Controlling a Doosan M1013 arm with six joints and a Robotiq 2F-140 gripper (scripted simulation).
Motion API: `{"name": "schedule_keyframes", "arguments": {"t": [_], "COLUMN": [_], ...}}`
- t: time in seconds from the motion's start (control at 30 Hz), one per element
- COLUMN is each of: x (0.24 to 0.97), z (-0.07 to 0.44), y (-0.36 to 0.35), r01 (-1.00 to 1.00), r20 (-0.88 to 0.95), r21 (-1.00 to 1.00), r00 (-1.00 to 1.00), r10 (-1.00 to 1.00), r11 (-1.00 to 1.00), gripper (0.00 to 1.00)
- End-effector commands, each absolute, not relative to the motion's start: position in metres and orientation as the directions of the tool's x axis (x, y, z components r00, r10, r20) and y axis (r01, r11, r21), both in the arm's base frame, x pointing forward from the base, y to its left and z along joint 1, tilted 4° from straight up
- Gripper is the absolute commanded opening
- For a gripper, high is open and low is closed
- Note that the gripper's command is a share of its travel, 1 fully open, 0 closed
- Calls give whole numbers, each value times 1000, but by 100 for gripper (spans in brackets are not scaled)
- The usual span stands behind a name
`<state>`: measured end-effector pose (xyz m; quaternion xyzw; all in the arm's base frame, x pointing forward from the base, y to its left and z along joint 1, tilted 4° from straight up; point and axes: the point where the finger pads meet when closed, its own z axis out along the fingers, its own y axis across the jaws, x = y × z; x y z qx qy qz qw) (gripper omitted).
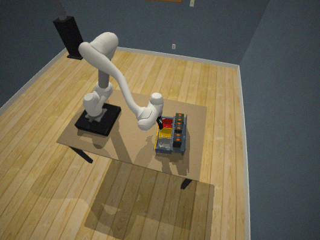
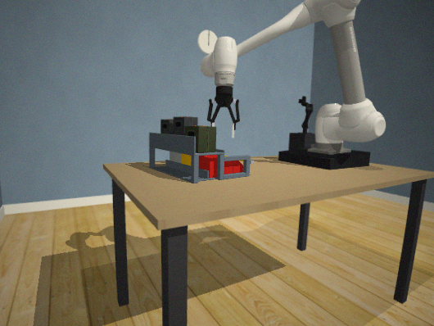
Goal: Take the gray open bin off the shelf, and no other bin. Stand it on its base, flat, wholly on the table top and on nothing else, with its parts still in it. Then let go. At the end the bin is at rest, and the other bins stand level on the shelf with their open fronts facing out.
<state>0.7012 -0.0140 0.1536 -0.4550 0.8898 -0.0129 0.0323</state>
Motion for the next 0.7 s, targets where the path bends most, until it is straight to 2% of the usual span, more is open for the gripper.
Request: {"name": "schedule_keyframes", "arguments": {"t": [0.0,0.17,0.33,0.67], "x": [701,701,701,701], "z": [154,154,154,154], "y": [-14,-14,-14,-14], "r01": [-812,-812,-934,-934], "r20": [-46,-46,-30,-30], "r21": [-53,-53,-63,-63], "r00": [-579,-579,-351,-351], "r10": [-814,-814,-936,-936], "r11": [581,581,352,352], "gripper": [57,57,57,57]}}
